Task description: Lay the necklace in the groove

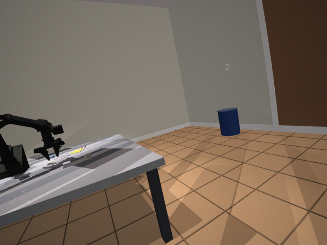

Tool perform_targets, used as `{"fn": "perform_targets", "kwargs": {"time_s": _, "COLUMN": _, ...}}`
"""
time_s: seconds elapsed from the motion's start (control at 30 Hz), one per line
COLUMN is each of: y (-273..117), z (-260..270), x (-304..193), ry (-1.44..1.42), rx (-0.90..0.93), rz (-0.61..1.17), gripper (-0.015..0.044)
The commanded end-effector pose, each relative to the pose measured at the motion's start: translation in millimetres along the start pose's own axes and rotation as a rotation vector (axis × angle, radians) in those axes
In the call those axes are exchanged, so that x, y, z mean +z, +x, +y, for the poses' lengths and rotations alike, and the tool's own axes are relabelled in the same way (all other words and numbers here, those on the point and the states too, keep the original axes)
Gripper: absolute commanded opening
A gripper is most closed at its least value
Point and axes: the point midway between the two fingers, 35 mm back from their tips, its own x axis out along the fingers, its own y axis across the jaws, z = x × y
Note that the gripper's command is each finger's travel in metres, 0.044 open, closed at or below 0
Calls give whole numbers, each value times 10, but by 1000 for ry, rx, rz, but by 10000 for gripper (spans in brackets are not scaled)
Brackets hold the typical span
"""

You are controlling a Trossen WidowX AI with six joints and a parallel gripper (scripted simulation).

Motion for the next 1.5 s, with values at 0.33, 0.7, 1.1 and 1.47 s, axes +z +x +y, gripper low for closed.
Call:
{"fn": "perform_targets", "kwargs": {"time_s": 0.33, "y": 14, "z": 5, "x": 14, "ry": 62, "rx": 8, "rz": -5, "gripper": 120}}
{"fn": "perform_targets", "kwargs": {"time_s": 0.7, "y": 161, "z": 6, "x": 15, "ry": 62, "rx": 8, "rz": -5, "gripper": 120}}
{"fn": "perform_targets", "kwargs": {"time_s": 1.1, "y": 340, "z": -6, "x": 13, "ry": 62, "rx": 5, "rz": -6, "gripper": 120}}
{"fn": "perform_targets", "kwargs": {"time_s": 1.47, "y": 320, "z": -9, "x": 16, "ry": 69, "rx": 8, "rz": -3, "gripper": 0}}
